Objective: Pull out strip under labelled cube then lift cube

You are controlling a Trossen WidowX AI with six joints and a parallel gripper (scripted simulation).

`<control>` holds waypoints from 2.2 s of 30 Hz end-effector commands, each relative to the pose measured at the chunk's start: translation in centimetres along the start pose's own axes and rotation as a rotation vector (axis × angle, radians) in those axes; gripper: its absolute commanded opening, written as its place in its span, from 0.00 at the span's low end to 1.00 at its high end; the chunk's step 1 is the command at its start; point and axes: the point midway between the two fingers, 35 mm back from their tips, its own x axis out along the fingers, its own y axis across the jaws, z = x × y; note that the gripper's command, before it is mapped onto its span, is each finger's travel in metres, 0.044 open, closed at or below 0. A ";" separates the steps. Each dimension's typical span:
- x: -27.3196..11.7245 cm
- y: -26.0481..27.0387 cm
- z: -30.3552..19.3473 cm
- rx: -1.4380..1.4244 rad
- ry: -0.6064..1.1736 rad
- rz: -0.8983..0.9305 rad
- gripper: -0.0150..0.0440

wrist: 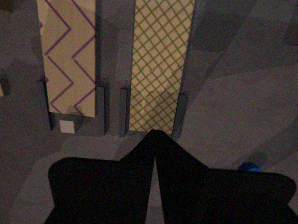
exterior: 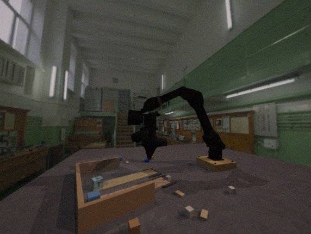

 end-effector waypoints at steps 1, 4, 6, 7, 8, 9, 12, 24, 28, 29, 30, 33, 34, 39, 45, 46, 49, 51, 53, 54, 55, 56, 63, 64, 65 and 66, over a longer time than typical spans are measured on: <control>1.0 0.0 -0.2 -0.004 0.014 0.000 0.25; 1.5 0.0 -0.2 -0.004 0.014 0.000 0.25; 1.9 0.0 -0.1 -0.004 0.014 0.000 0.25; 2.0 0.0 -0.1 -0.004 0.014 0.000 0.25; 2.2 0.0 -0.1 -0.004 0.014 0.000 0.25; 2.4 0.0 -0.1 -0.004 0.014 0.000 0.25; 2.9 0.0 -0.1 -0.004 0.014 0.000 0.25; 4.8 0.1 -0.1 -0.004 0.014 0.000 0.25; 5.5 0.1 -0.2 -0.004 0.014 0.000 0.25; 5.6 0.1 -0.2 -0.004 0.014 0.000 0.25; 5.7 0.1 -0.2 -0.004 0.014 0.000 0.25; 5.9 0.1 -0.2 -0.004 0.014 0.000 0.25; 5.9 0.1 -0.2 -0.004 0.014 0.000 0.25; 5.9 0.1 -0.2 -0.004 0.014 0.000 0.25; 5.9 0.1 -0.2 -0.004 0.014 0.000 0.25; 5.9 0.1 -0.2 -0.004 0.014 0.000 0.25; 5.9 0.1 -0.2 -0.004 0.014 0.000 0.25; 5.9 0.1 -0.2 -0.004 0.014 0.000 0.25; 5.9 0.1 -0.2 -0.004 0.014 0.000 0.25; 5.9 0.1 -0.2 -0.004 0.014 0.000 0.25; 5.9 0.1 -0.2 -0.004 0.014 0.000 0.25; 5.9 0.1 -0.2 -0.004 0.014 0.000 0.25; 6.0 0.1 -0.2 -0.004 0.014 0.000 0.25; 6.0 0.1 -0.2 -0.004 0.014 0.000 0.25; 6.0 0.1 -0.2 -0.004 0.014 0.000 0.25; 6.0 0.1 -0.2 -0.004 0.014 0.000 0.25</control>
